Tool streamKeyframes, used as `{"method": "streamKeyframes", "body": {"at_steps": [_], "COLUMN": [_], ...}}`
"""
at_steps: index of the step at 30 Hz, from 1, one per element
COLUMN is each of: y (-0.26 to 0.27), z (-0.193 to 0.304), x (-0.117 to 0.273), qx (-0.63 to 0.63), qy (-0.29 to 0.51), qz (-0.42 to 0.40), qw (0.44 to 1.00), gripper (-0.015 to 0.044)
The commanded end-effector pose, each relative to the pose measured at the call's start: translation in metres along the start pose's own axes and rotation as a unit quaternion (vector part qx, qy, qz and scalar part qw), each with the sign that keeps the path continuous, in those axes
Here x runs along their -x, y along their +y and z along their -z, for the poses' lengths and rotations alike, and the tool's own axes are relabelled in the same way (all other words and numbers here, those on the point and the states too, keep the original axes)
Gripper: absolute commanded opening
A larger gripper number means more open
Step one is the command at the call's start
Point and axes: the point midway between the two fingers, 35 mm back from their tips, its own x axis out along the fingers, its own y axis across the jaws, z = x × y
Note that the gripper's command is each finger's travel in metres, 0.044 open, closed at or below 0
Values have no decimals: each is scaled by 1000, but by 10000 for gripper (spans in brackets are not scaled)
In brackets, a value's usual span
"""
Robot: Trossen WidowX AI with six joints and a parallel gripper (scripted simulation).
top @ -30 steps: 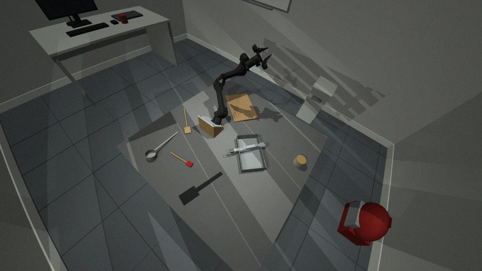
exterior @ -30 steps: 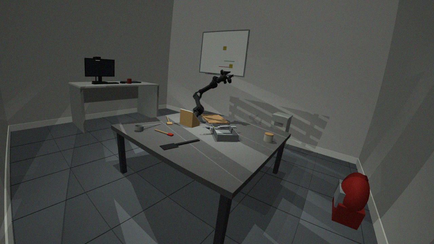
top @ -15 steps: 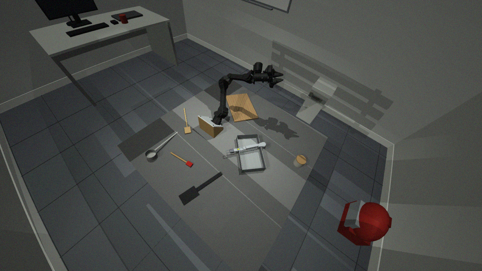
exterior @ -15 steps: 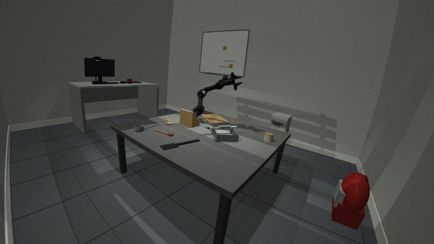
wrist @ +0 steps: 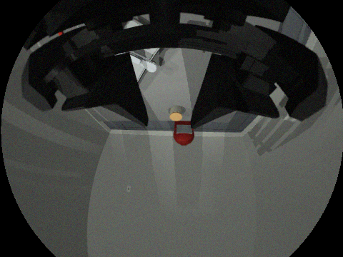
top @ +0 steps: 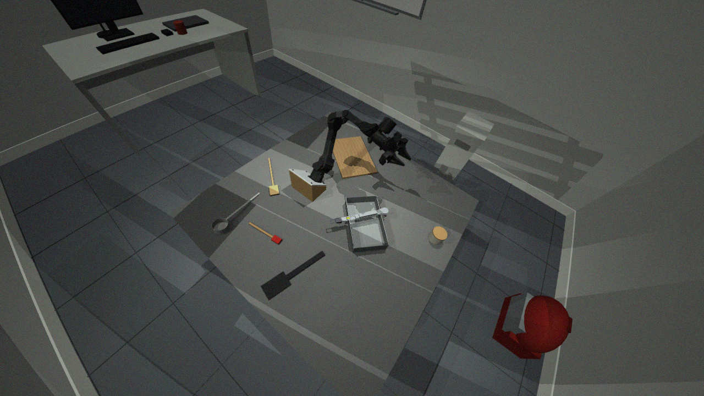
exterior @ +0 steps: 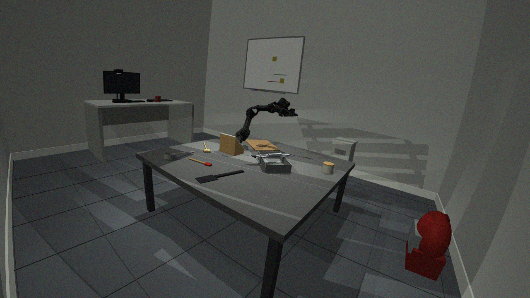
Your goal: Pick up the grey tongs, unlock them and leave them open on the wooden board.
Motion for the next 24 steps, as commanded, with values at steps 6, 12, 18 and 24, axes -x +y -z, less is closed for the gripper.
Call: {"method": "streamKeyframes", "body": {"at_steps": [6, 12, 18, 24], "y": [-99, -146, -183, -199], "z": [101, 162, 219, 249], "x": [-27, -19, 6, 25], "qx": [-382, -568, -701, -746], "qy": [126, 136, 96, 53], "qz": [182, 314, 447, 515], "qw": [897, 748, 548, 418], "gripper": [260, 260, 260, 260]}}
